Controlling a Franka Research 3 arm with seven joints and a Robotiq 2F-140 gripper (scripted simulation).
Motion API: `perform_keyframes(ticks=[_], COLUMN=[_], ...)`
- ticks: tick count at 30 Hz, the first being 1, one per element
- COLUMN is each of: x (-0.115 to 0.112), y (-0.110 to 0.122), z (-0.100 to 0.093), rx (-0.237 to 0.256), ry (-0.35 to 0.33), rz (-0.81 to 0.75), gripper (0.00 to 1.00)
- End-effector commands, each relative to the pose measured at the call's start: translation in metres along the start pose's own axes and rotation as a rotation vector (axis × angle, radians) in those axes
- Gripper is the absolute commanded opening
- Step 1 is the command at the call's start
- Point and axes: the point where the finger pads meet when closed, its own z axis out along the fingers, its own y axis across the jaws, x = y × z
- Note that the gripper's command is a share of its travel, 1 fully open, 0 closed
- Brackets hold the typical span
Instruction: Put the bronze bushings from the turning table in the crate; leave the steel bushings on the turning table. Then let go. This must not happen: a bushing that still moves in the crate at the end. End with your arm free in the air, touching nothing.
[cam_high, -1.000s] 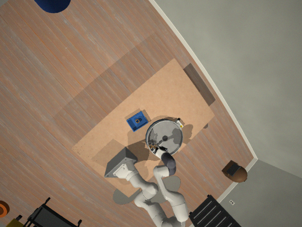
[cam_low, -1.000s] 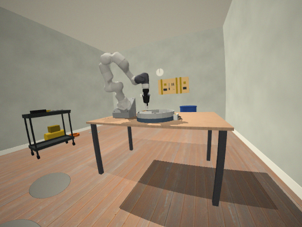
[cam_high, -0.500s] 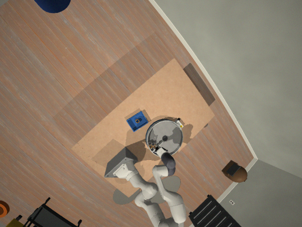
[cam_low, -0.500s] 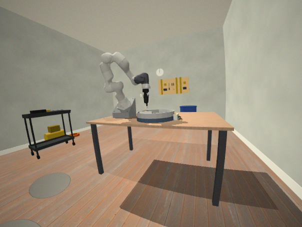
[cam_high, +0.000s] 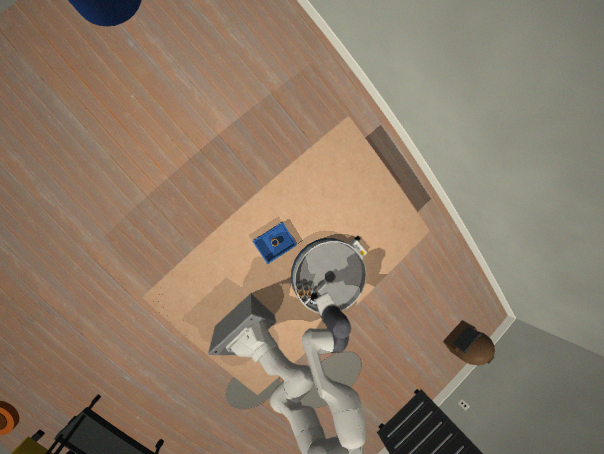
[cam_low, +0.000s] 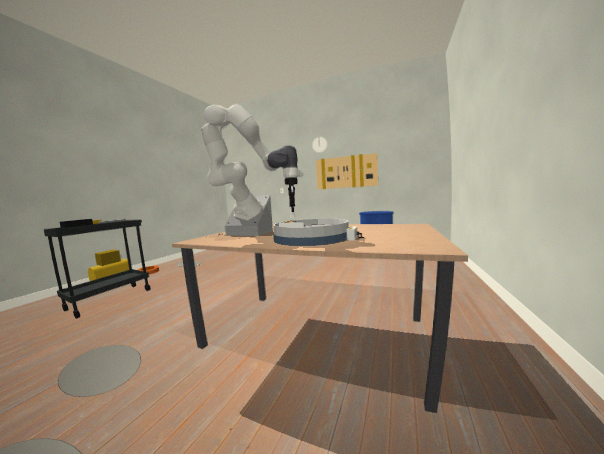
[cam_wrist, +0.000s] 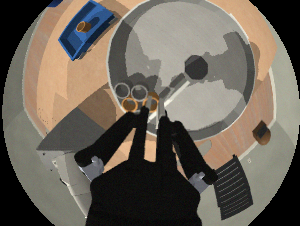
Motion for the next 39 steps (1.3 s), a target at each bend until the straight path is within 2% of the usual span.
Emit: perform_keyframes(ticks=[1,15,17,18,32,34,39], x=[0.0017,0.0007,0.0007,0.0005,-0.0008,-0.0008,-0.0015], y=[-0.0029,-0.0027,-0.0027,-0.0026,-0.0023,-0.0023,-0.0021], z=[-0.0002,-0.0003,-0.0003,-0.0004,-0.0007,-0.0007,-0.0008], rx=[0.005,0.007,0.007,0.008,0.010,0.010,0.011], ry=[0.013,0.012,0.012,0.012,0.012,0.012,0.011], rz=[0.167,0.463,0.463,0.519,0.827,0.827,0.972], gripper=[0.10,0.10,0.10,0.10,0.10,0.10,0.10])
